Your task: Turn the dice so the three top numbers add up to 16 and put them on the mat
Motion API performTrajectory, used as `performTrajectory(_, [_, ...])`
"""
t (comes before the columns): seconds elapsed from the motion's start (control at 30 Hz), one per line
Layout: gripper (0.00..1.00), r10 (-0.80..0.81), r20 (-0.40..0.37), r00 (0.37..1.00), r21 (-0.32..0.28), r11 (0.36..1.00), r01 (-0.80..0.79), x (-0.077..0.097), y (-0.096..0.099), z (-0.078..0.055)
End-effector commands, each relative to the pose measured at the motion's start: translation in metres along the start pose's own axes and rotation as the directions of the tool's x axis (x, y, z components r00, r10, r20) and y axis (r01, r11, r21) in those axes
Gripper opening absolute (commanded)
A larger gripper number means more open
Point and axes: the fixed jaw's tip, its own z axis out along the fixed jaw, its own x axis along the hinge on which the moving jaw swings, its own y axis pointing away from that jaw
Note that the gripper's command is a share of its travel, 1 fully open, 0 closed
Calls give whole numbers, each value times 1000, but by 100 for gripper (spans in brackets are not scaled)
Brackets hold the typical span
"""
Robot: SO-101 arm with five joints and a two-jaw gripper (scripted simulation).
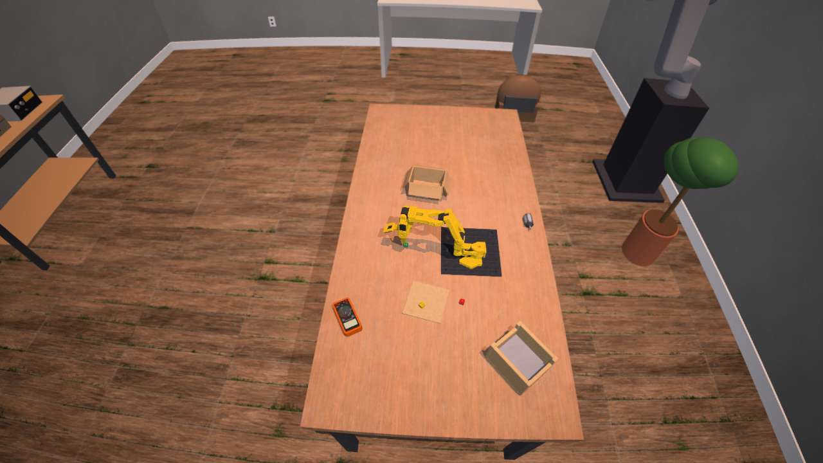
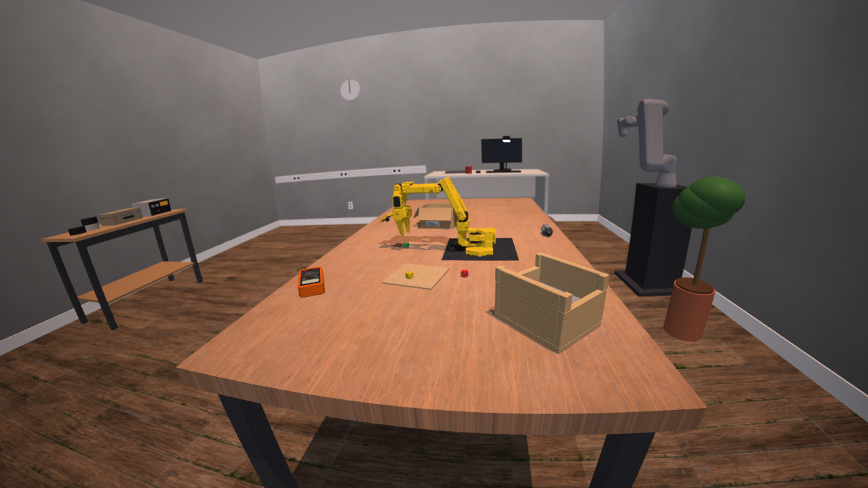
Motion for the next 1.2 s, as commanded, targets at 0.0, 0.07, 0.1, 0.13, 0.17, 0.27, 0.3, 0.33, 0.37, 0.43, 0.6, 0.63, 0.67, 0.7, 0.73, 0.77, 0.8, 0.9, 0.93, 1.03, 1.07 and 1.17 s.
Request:
performTrajectory(0.0, [25, 0, -24, 1000, 1, 1000, 0, 2, 2, 3])
performTrajectory(0.07, [25, 0, -24, 1000, 1, 1000, 0, 2, 2, 3])
performTrajectory(0.1, [25, 0, -24, 1000, 1, 1000, 0, 2, 2, 3])
performTrajectory(0.13, [25, 0, -24, 1000, 1, 1000, 0, 2, 2, 3])
performTrajectory(0.17, [25, 0, -24, 1000, 1, 1000, 0, 2, 2, 3])
performTrajectory(0.27, [25, 0, -24, 1000, 1, 1000, 0, 2, 2, 3])
performTrajectory(0.3, [25, 0, -24, 1000, 1, 1000, 0, 2, 2, 3])
performTrajectory(0.33, [25, 0, -24, 1000, 1, 1000, 0, 2, 2, 4])
performTrajectory(0.37, [25, 0, -24, 1000, 1, 1000, 0, 2, 2, 4])
performTrajectory(0.43, [25, 0, -24, 1000, 1, 1000, 0, 2, 2, 5])
performTrajectory(0.6, [25, 0, -24, 1000, 1, 1000, 0, 2, 2, 9])
performTrajectory(0.63, [25, 0, -24, 1000, 1, 1000, 0, 1, 2, 10])
performTrajectory(0.67, [25, 0, -24, 1000, 1, 1000, 0, 1, 2, 11])
performTrajectory(0.7, [25, 0, -24, 1000, 1, 1000, 0, 1, 2, 13])
performTrajectory(0.73, [25, 0, -24, 1000, 1, 1000, 0, 1, 2, 13])
performTrajectory(0.77, [25, 0, -24, 1000, 1, 1000, 0, 1, 2, 13])
performTrajectory(0.8, [25, 0, -24, 1000, 1, 1000, 0, 1, 2, 14])
performTrajectory(0.9, [25, 0, -24, 1000, 1, 1000, 0, 1, 2, 19])
performTrajectory(0.93, [25, 0, -24, 1000, 1, 1000, 0, 1, 2, 21])
performTrajectory(1.03, [25, 0, -24, 1000, 1, 1000, 0, 1, 2, 27])
performTrajectory(1.07, [25, 0, -24, 1000, 1, 1000, 0, 1, 2, 29])
performTrajectory(1.17, [25, 0, -24, 1000, 1, 1000, 0, 1, 2, 34])
